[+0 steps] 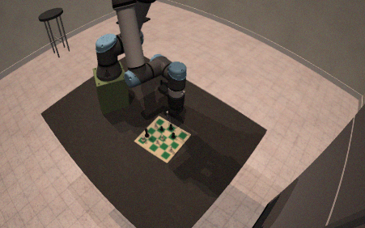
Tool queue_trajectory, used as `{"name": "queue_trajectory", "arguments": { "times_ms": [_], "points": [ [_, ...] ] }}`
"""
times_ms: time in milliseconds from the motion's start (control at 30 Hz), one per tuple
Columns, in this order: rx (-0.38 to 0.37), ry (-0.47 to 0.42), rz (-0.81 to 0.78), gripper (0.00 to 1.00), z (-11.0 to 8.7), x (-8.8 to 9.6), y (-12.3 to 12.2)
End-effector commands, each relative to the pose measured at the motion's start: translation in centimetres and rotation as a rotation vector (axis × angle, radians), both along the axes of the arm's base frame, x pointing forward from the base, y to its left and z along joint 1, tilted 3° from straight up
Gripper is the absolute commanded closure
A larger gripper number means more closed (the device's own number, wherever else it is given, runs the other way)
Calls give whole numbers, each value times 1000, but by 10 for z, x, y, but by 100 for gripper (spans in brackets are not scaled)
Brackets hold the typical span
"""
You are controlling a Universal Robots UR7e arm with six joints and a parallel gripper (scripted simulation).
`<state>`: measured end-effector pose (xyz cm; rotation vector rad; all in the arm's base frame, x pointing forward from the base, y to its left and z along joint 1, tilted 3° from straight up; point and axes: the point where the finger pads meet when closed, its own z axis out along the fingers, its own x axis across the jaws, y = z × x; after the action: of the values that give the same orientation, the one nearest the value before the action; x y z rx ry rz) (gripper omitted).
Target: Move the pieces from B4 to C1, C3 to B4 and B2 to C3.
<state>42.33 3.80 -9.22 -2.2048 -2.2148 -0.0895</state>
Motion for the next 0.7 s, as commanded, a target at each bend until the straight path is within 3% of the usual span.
{"name": "queue_trajectory", "arguments": {
  "times_ms": [0,133,167,667],
  "points": [
    [0,0,0,27,10,0,-1],
    [0,0,0,27,11,0,-1],
    [0,0,0,0,11,0,-1],
    [0,0,0,0,11,0,-1]
  ]
}}
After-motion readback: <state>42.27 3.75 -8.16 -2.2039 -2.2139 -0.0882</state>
